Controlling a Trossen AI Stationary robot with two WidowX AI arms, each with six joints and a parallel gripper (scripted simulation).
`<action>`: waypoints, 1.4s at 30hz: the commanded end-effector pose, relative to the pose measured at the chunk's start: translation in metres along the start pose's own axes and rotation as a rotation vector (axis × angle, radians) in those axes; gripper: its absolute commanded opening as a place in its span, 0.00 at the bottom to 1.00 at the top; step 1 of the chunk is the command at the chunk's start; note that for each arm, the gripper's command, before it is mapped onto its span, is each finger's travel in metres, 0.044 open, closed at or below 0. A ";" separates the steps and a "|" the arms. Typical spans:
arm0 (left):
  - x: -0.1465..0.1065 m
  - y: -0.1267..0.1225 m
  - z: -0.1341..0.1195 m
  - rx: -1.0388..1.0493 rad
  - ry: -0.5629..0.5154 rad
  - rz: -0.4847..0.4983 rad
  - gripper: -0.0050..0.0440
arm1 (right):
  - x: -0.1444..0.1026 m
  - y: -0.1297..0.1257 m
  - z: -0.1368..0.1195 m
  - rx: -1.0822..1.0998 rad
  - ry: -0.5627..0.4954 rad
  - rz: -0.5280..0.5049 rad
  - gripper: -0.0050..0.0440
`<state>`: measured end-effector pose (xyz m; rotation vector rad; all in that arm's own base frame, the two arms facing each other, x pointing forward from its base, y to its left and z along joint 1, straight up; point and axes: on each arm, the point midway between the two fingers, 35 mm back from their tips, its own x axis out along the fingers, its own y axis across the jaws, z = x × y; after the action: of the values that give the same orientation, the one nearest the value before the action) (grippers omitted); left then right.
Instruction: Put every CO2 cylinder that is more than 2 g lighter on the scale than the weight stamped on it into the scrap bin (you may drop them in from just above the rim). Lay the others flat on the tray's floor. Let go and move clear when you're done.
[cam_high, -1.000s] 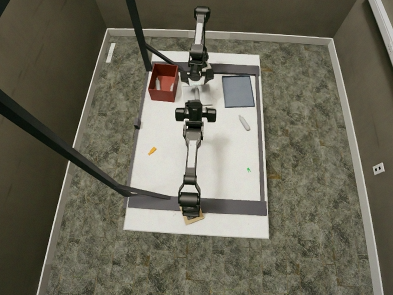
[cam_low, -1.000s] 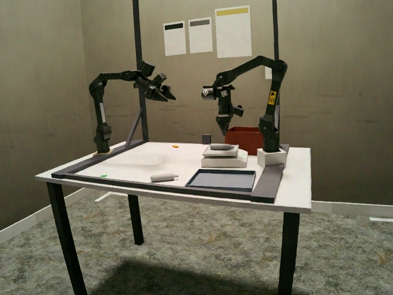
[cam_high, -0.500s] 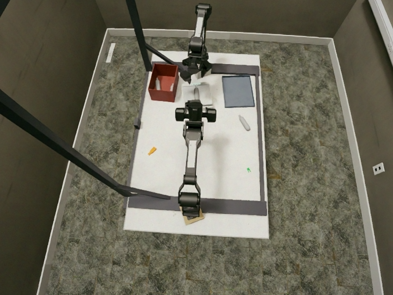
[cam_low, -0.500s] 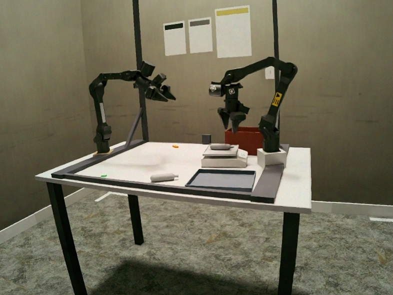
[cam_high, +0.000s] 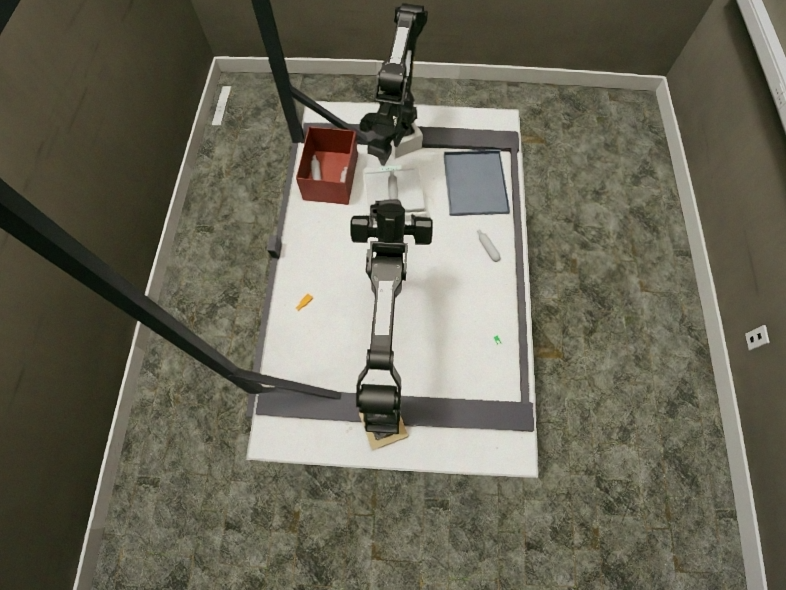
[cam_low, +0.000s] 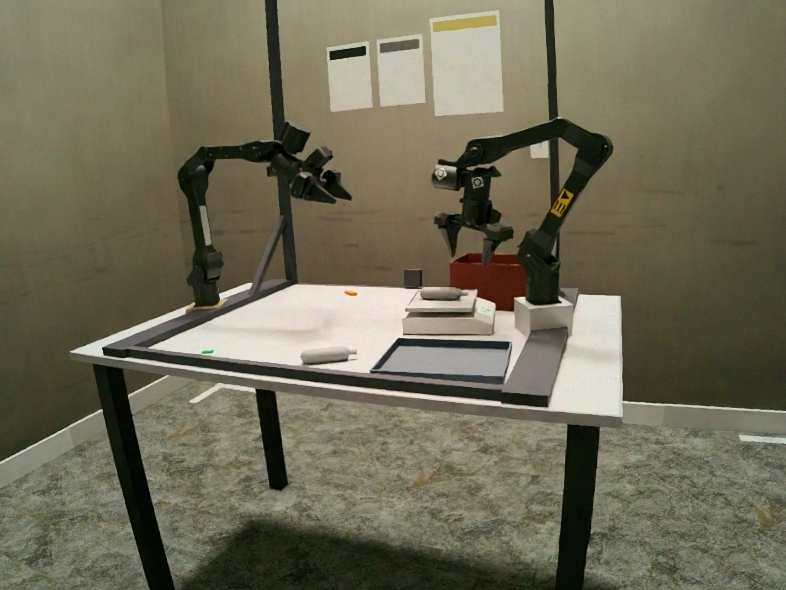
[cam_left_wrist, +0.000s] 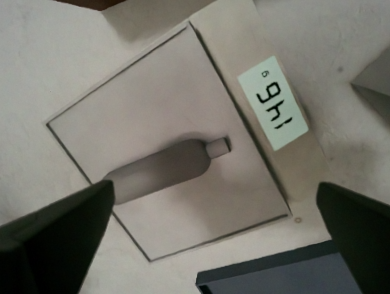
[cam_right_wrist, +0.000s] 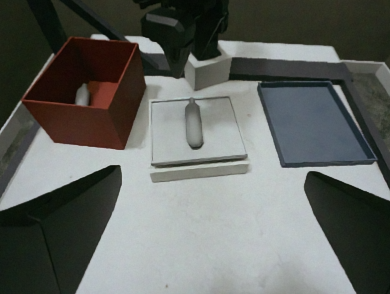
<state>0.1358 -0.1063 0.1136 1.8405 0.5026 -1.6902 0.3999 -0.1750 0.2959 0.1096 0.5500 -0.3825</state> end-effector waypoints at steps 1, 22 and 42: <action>-0.002 -0.006 0.004 -0.176 0.022 0.037 1.00 | -0.008 0.000 0.009 -0.001 -0.027 -0.001 1.00; -0.001 -0.028 0.016 -0.872 -0.022 0.135 1.00 | -0.008 0.000 0.009 -0.001 -0.027 -0.001 1.00; 0.012 -0.054 0.026 -1.482 -0.104 0.167 1.00 | -0.008 0.000 0.009 -0.001 -0.027 -0.001 1.00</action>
<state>0.0883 -0.0860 0.0962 0.7408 1.0718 -0.8543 0.3999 -0.1750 0.2959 0.1096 0.5500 -0.3825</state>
